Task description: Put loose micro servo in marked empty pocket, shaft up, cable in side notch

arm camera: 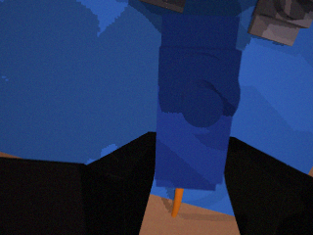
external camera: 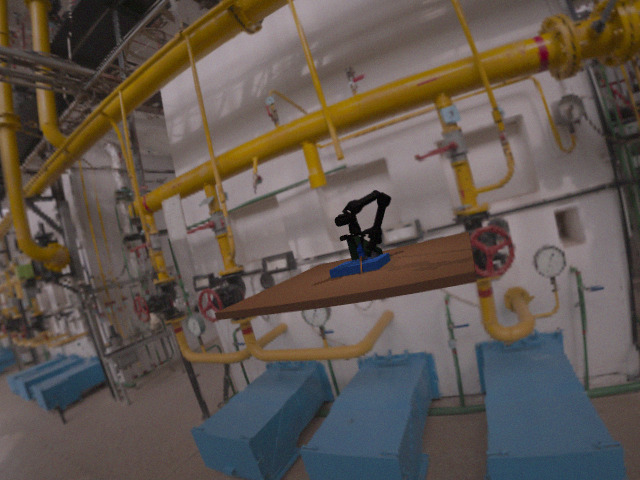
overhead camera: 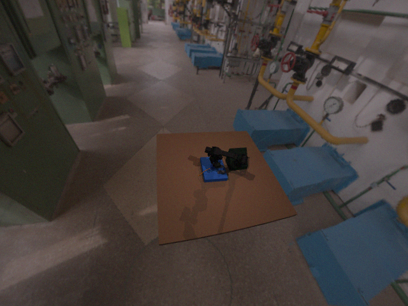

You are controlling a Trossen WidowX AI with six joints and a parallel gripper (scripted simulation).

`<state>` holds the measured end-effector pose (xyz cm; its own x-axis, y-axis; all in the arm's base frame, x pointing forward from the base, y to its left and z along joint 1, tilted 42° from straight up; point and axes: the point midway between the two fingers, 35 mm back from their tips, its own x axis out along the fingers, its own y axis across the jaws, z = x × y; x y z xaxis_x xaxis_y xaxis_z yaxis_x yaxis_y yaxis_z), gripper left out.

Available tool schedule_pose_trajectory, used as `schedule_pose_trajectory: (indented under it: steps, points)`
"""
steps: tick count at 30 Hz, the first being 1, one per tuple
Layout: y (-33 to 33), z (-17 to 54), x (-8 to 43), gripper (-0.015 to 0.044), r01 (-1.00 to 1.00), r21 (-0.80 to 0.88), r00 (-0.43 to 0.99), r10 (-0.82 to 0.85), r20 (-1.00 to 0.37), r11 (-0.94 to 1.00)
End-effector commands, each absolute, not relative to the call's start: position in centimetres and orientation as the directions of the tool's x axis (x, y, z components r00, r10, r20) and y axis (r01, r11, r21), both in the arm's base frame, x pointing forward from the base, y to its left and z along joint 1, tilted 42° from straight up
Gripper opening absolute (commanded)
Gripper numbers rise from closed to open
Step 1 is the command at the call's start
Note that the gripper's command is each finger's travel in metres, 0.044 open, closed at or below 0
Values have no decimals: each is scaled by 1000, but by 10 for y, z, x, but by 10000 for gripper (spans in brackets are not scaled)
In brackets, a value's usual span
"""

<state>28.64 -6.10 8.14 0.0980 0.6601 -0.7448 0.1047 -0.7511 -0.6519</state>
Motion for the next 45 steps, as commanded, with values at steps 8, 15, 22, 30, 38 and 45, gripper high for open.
schedule_pose_trajectory:
  steps: [8, 15, 22, 30, 38, 45]
  points:
    - [-100, 49, 278, 0, 106, -642, 103, 651, -752, -759]
    - [-132, 21, 272, 0, 106, -640, 103, 649, -754, -761]
    - [-143, 11, 270, 0, 112, -639, 103, 648, -754, -761]
    - [-143, 11, 270, 0, 320, -592, 103, 648, -754, -740]
    - [-143, 11, 270, 0, 565, -492, 103, 648, -754, -662]
    - [-143, 11, 270, 0, 745, -373, 103, 648, -754, -553]
